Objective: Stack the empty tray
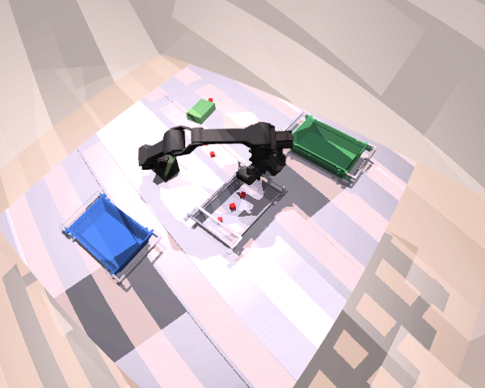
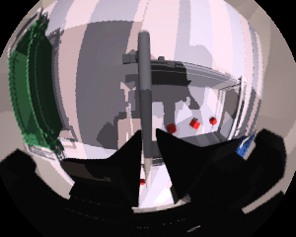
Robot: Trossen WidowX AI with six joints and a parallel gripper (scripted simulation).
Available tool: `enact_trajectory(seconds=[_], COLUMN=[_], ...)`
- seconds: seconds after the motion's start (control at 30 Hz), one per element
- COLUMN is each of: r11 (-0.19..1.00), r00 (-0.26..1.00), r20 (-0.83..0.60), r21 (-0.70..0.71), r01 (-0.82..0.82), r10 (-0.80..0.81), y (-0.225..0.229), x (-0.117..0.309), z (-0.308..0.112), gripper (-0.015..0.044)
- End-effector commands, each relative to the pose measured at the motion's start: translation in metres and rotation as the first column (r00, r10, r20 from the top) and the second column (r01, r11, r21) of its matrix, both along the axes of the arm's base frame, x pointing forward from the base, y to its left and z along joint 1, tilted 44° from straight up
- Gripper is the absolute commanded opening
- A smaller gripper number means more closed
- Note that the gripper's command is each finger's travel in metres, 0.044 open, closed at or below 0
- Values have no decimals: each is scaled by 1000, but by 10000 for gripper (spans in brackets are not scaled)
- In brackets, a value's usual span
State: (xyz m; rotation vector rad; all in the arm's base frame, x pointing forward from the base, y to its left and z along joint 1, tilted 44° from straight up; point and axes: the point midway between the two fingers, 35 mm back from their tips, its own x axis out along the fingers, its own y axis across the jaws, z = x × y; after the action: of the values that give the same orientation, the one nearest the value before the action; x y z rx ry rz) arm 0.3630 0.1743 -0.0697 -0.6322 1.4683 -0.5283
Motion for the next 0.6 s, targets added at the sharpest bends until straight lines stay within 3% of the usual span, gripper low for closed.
enact_trajectory(seconds=[0.0, 0.23, 0.57], r11=[1000, 1000, 1000], r00=[1000, 1000, 1000], r20=[-9, -8, -9], r21=[-11, -13, -11], r01=[5, 5, 5], r10=[-5, -5, -5], y=[-17, -39, -13], x=[0, 1, 2], z=[4, 3, 24], gripper=[88, 88, 88])
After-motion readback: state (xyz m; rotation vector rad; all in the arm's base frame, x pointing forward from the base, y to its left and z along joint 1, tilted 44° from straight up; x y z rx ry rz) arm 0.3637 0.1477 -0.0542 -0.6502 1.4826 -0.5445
